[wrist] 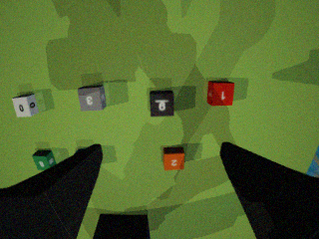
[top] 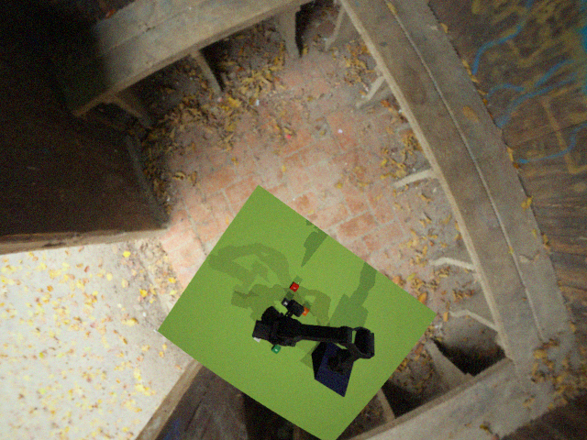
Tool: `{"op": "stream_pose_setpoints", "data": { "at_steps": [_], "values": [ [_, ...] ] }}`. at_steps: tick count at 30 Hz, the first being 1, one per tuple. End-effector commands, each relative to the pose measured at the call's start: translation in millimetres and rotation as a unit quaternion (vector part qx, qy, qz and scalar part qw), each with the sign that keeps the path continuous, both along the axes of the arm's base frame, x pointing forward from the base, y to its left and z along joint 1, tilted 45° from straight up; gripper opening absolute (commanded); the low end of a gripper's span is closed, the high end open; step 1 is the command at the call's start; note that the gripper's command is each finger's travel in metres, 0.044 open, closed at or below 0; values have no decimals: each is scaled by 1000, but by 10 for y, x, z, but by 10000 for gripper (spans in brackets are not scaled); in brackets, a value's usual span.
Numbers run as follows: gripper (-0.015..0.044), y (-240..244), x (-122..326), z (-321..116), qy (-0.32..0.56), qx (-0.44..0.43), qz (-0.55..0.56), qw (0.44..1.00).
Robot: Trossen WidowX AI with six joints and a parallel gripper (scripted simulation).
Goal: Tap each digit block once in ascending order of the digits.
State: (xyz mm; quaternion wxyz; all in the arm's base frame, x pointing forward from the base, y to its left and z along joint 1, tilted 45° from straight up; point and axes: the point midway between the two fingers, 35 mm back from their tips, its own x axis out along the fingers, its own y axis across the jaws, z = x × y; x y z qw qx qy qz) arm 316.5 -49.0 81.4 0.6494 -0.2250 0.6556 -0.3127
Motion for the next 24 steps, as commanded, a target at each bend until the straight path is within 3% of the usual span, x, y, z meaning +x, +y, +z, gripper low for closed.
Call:
{"op": "stream_pose_setpoints", "data": {
  "at_steps": [1, 20, 24],
  "values": [
    [400, 3, -53, -20, 13, -2, 9, 1000],
    [400, 3, -53, -20, 13, -2, 9, 1000],
    [400, -378, 17, 359, 12, -1, 10, 1000]
  ]
}}
